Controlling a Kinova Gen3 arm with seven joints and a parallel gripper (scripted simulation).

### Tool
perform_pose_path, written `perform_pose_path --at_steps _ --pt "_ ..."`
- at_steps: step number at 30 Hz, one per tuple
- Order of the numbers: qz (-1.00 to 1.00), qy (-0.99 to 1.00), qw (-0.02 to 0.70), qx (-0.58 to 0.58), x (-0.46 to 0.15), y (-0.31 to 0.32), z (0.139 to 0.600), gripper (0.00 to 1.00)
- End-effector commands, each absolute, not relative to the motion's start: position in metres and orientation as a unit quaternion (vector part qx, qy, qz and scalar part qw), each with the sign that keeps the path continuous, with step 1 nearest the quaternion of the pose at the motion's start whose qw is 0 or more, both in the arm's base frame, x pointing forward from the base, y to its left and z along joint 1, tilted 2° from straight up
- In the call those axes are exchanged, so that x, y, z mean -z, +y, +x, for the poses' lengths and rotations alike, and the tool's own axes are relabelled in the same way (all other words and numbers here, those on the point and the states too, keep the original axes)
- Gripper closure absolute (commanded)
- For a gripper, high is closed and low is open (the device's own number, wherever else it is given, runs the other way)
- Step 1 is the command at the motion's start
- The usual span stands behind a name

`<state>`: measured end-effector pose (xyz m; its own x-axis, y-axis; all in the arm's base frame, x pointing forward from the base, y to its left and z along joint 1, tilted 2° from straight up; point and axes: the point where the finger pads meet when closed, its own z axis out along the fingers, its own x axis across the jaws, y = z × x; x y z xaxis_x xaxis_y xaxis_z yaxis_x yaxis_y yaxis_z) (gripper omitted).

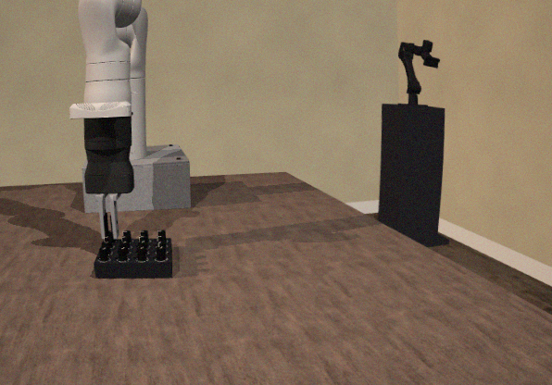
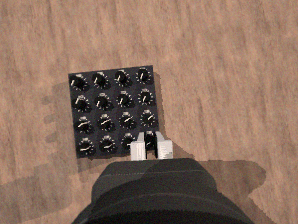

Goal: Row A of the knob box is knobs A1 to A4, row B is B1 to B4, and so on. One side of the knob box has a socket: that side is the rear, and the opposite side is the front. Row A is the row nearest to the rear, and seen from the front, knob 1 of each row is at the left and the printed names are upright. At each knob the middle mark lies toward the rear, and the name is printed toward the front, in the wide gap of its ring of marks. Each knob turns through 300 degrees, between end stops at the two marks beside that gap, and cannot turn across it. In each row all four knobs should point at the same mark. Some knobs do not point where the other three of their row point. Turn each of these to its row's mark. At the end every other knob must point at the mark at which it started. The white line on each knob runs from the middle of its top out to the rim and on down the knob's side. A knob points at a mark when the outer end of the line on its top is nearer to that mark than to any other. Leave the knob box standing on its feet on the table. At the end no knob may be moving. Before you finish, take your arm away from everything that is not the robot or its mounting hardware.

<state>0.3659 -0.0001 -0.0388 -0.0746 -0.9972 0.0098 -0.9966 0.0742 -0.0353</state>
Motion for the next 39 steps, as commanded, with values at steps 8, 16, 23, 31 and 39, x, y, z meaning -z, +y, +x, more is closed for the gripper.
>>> perform_pose_path --at_steps 8,16,23,31,39 --pt "-0.7 0.714 0.008 0.016 0.0384 -0.002 0.3662 0.7" --pt "-0.714 0.7 0.008 0.016 0.0384 -0.002 0.3662 0.7" --pt "-0.718 0.696 0.008 0.016 0.0384 -0.002 0.3662 0.7" --pt "-0.719 0.694 0.008 0.016 0.0384 -0.002 0.3662 0.7" --pt "-0.719 0.694 0.008 0.016 0.0384 -0.002 0.3662 0.7"
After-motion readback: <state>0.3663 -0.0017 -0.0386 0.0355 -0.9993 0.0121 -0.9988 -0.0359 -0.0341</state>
